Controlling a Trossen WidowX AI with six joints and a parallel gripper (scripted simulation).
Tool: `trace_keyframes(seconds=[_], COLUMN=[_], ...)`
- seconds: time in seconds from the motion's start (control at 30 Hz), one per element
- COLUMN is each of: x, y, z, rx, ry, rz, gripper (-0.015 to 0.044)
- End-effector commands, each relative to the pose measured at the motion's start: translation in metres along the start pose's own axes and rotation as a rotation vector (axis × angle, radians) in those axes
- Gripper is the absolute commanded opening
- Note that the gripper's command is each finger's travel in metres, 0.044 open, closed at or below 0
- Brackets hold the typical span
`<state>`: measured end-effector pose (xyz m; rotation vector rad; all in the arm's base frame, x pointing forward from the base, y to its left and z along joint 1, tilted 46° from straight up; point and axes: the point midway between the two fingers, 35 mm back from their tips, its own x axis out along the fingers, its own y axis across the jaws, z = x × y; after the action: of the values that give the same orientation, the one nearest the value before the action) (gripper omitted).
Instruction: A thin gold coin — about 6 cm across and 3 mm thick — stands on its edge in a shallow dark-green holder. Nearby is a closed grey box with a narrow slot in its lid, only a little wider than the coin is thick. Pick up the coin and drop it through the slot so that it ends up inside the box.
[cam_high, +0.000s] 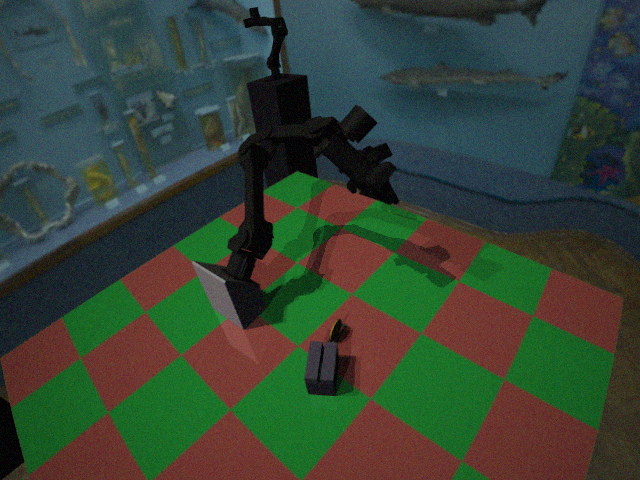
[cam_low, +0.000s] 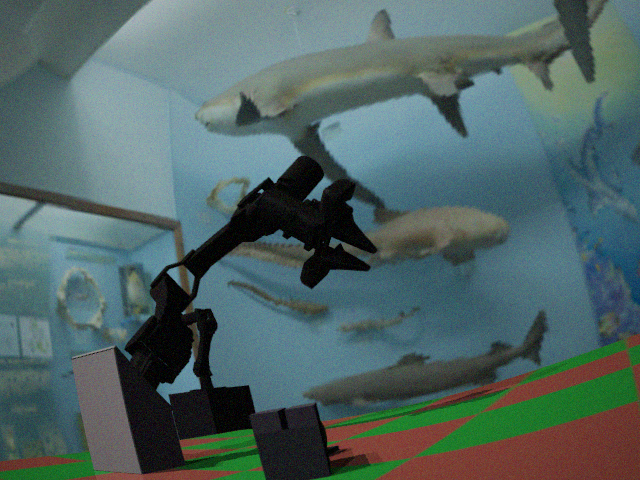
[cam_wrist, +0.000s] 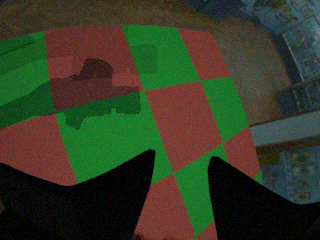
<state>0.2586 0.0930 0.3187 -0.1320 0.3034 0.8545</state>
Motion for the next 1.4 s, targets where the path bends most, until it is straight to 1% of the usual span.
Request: trace_keyframes(seconds=[0.0,0.13,0.23,0.33,0.43,0.5,0.77,0.8,0.9,1.37], x=[0.022,0.04,0.047,0.049,0.047,0.045,0.044,0.047,0.067,0.084], y=[-0.024,-0.041,-0.045,-0.043,-0.035,-0.03,-0.033,-0.032,-0.018,-0.007], z=[-0.046,-0.106,-0.15,-0.192,-0.229,-0.243,-0.248,-0.25,-0.265,-0.278], rx=[0.434,1.0,1.416,1.821,2.205,2.361,2.379,2.379,2.38,2.378], ry=[0.154,0.353,0.51,0.675,0.848,0.925,0.934,0.934,0.934,0.935], rz=[0.0,-0.048,-0.123,-0.237,-0.396,-0.48,-0.491,-0.492,-0.49,-0.489], gripper=[0.0161,0.0161,0.0161,0.0161,0.0161,0.0161,0.0161,0.0161,0.0161,0.0161])
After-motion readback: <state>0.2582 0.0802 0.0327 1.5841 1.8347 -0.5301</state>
